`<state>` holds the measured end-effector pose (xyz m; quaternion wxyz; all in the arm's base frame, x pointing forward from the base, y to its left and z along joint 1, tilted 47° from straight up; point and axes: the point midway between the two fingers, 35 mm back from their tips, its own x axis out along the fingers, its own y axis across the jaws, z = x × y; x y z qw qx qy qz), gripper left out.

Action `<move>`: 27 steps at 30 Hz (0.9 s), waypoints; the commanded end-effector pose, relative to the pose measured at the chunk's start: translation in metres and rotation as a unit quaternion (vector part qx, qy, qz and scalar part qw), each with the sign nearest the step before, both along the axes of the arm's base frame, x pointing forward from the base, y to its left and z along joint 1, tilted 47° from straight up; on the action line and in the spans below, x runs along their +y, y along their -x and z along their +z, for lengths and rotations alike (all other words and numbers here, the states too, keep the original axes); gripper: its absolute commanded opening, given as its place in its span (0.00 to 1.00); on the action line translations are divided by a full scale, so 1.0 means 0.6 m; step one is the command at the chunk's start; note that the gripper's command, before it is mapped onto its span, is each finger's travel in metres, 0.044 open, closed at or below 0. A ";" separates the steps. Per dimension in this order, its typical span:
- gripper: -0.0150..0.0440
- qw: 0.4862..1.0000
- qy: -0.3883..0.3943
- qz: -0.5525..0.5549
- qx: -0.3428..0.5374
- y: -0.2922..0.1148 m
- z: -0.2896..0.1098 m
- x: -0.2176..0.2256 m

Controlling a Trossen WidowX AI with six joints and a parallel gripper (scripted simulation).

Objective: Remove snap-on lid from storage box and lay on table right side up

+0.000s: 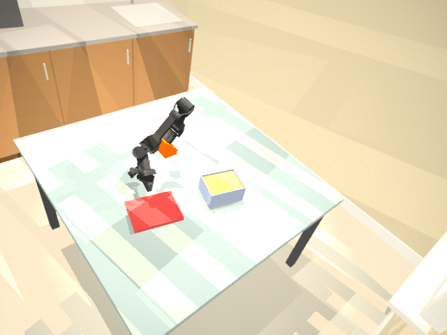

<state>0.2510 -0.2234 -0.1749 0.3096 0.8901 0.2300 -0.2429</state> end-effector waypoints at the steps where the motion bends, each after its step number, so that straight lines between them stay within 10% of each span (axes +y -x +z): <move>1: 0.85 1.000 0.000 0.000 0.002 0.008 0.000 0.004; 5: 1.00 1.000 0.000 0.000 0.002 0.021 0.002 0.007; 27: 1.00 1.000 0.000 0.000 0.004 0.094 0.013 0.025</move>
